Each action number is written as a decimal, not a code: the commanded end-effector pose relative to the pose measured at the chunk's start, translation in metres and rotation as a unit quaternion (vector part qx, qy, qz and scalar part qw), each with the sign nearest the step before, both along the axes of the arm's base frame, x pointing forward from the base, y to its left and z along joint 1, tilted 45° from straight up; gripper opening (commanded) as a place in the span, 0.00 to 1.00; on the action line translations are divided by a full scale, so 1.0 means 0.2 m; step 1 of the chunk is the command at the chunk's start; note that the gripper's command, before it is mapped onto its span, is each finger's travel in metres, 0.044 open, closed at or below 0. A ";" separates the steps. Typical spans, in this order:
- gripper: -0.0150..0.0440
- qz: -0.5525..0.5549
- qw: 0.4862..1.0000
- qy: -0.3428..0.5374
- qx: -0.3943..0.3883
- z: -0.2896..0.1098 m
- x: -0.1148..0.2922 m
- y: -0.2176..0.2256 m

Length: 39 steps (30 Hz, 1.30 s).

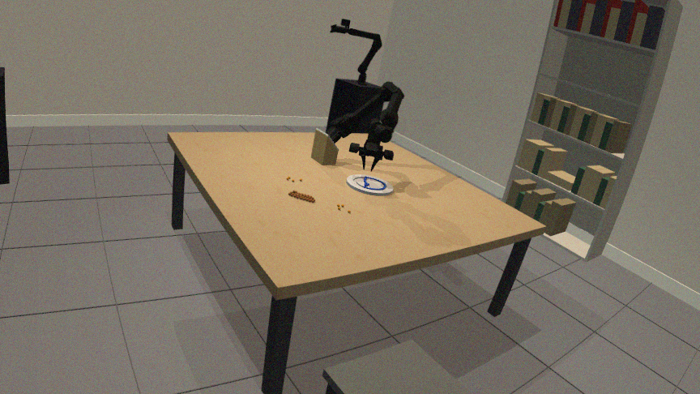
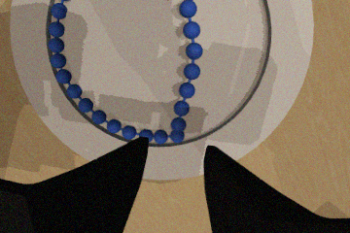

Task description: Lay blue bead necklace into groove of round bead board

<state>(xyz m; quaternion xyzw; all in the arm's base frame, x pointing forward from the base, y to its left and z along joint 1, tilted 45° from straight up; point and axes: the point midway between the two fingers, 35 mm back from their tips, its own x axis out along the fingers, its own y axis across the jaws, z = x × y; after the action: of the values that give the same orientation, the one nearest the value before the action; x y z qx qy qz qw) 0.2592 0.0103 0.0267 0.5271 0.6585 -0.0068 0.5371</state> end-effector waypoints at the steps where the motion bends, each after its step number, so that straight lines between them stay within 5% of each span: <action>1: 0.46 0.003 1.000 -0.001 0.000 -0.04 0.00 0.04; 30: 0.46 0.003 1.000 -0.001 0.000 -0.13 0.02 0.13; 35: 0.25 0.004 1.000 -0.003 -0.002 -0.12 0.03 0.12; 39: 0.25 0.004 1.000 -0.003 -0.002 -0.12 0.03 0.12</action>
<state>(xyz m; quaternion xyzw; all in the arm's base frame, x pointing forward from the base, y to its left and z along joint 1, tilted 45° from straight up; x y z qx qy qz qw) 0.2642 0.0338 0.0024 0.5235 0.6591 -0.0041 0.5400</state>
